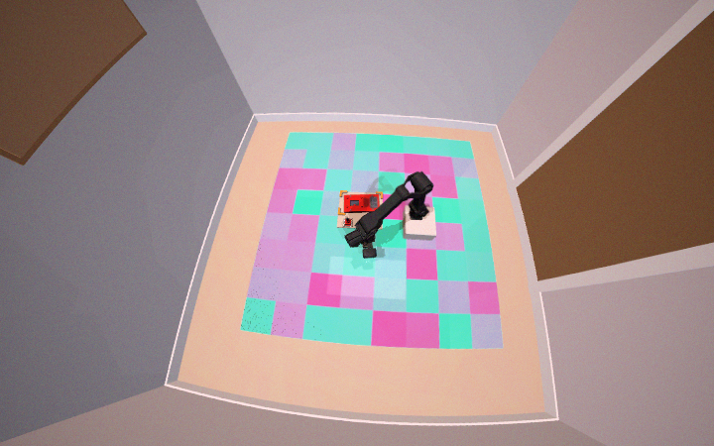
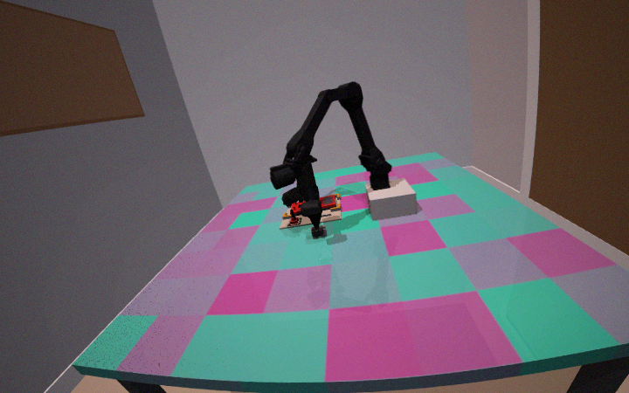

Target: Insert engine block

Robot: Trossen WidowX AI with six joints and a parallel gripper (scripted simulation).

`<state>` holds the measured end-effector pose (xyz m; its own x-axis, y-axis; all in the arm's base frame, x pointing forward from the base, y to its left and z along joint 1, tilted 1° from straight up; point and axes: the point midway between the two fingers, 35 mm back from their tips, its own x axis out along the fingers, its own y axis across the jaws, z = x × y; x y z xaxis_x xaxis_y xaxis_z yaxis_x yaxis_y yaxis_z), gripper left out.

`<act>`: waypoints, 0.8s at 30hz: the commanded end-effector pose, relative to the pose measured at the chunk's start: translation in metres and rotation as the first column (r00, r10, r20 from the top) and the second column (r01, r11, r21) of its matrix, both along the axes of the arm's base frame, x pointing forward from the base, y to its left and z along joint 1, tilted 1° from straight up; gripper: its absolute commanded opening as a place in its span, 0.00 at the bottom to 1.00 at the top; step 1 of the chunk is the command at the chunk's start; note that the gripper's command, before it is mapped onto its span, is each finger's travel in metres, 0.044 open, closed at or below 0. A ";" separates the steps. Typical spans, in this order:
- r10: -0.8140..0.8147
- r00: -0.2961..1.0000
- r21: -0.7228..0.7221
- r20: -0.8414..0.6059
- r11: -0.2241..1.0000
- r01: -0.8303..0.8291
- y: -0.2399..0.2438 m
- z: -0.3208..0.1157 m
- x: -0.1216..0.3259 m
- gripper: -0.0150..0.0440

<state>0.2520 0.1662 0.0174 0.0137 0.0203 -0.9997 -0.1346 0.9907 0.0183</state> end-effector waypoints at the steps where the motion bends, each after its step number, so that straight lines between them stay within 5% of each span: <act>1: 0.002 1.000 0.003 -0.002 1.000 -0.002 -0.010 0.000 0.000 1.00; 24: 0.002 1.000 0.003 -0.002 1.000 -0.002 -0.009 -0.039 0.001 1.00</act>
